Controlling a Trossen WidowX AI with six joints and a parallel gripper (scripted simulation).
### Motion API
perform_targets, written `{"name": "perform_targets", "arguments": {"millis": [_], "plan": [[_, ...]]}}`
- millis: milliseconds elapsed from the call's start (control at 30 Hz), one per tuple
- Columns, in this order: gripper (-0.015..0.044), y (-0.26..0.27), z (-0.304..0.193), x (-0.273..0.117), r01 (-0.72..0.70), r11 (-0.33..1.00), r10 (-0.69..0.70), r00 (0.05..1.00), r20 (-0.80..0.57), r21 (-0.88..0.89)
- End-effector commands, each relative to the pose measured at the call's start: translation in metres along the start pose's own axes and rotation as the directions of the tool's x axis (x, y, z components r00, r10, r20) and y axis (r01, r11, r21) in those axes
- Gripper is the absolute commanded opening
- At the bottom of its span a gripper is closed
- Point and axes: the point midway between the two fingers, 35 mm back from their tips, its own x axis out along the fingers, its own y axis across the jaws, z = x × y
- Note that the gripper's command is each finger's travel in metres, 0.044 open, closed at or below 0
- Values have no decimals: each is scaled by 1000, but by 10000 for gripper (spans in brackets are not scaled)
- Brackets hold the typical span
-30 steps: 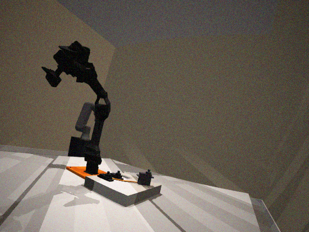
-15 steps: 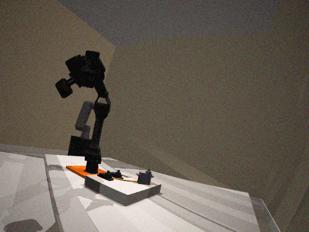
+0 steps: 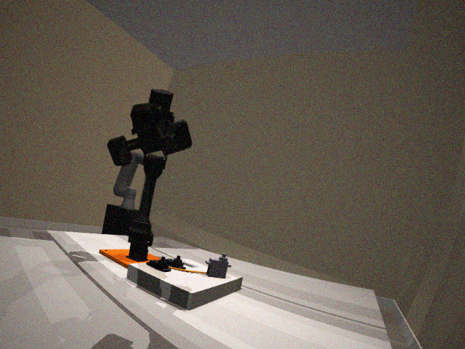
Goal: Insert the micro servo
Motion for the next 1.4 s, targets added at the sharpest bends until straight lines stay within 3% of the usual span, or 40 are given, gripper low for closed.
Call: {"name": "perform_targets", "arguments": {"millis": [0,633,1367], "plan": [[440,12,-24,6,-12,996,6,997,-70,-84],[440,72,-142,6,-221,844,10,918,-397,-488],[440,100,-269,-38,-577,387,-132,737,-662,-719]]}}
